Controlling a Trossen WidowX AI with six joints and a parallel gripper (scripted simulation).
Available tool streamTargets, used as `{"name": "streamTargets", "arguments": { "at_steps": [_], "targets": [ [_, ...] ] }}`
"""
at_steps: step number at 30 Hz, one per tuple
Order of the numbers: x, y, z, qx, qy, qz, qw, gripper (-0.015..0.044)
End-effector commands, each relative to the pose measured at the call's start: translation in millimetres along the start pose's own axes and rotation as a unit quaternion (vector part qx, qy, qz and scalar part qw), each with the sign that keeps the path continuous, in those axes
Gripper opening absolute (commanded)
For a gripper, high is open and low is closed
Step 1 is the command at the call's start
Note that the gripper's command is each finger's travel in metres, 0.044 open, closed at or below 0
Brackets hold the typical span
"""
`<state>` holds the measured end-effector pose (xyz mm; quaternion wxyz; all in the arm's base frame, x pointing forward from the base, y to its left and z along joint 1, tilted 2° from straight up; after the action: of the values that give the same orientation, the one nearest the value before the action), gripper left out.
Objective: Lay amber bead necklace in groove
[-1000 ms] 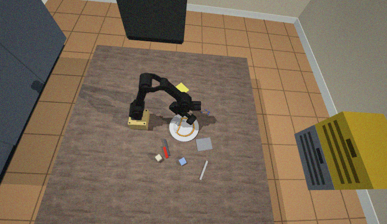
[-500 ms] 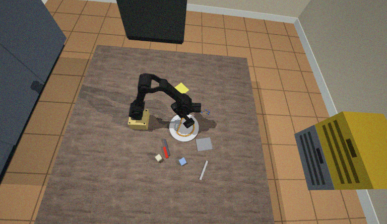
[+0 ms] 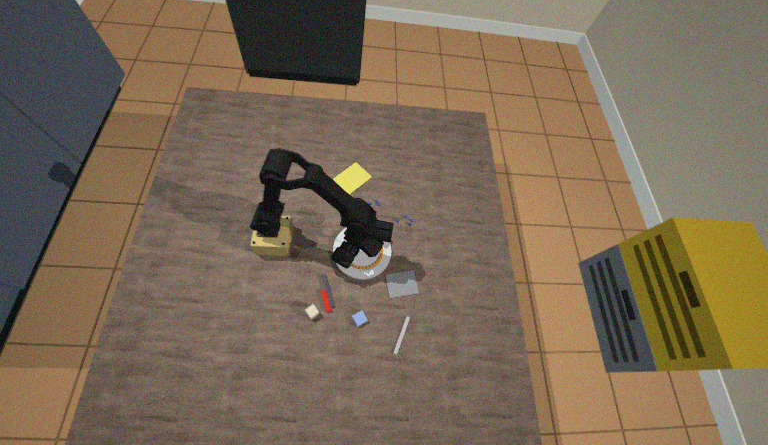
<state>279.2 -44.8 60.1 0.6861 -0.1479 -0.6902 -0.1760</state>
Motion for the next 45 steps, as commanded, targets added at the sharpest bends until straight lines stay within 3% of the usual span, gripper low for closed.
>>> {"name": "streamTargets", "arguments": {
  "at_steps": [1,15,45],
  "targets": [
    [12,-41,-1,-0.427,0.0,0.003,0.904,0.012],
    [13,-41,-1,-0.436,0.0,0.003,0.9,0.012],
    [-27,-42,-1,-0.436,0.0,0.003,0.9,0.012]
  ]
}}
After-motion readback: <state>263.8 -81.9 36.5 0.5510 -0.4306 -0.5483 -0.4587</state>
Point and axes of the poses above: the point midway between the two fingers, 35 mm back from their tips, its own x axis back along the fingers, its own y axis across the jaws, z = x × y, the point moved 7 cm from there along x, back along the fingers, and after that the axes turned 4 degrees about x, right-handed, at the moved point
